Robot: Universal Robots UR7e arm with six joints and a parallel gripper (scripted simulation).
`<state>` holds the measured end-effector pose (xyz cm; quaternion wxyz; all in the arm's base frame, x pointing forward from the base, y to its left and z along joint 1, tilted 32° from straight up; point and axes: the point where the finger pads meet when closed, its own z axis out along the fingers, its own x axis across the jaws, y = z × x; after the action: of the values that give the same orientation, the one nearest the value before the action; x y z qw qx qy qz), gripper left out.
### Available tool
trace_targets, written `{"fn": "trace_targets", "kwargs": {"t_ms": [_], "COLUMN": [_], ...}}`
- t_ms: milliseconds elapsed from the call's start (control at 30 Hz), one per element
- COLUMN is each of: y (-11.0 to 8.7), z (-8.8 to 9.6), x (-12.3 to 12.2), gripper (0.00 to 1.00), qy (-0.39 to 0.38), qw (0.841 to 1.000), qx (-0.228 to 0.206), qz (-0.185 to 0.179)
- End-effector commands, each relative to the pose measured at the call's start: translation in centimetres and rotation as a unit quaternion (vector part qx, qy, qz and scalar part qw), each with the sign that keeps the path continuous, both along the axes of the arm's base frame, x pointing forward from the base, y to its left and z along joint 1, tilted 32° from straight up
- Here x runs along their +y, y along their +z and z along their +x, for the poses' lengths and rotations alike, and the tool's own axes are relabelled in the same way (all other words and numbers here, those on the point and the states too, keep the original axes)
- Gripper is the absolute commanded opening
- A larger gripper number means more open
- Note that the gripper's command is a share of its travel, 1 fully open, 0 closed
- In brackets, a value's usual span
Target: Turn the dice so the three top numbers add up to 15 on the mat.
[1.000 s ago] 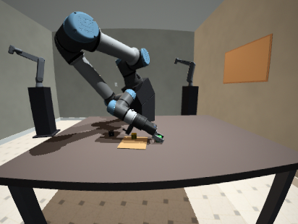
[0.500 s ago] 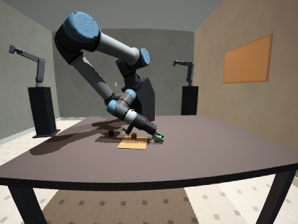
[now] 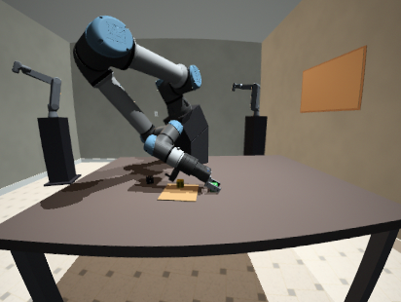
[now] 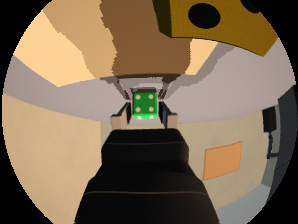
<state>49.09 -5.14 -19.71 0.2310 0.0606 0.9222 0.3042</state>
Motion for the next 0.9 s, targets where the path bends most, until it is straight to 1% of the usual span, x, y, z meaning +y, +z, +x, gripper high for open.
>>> {"fn": "trace_targets", "kwargs": {"t_ms": [0,167,533,867], "y": [0.1,0.6,3.2,3.6], "z": [0.0,-0.3,-2.1,-2.3], "x": [0.0,-0.4,-2.4,-2.6], "gripper": [0.87,0.87,0.87,0.87], "qy": [0.0,0.0,0.0,0.0], "qw": [1.0,1.0,1.0,1.0], "qx": [0.0,0.0,0.0,0.0], "qz": [0.0,0.0,0.0,0.0]}}
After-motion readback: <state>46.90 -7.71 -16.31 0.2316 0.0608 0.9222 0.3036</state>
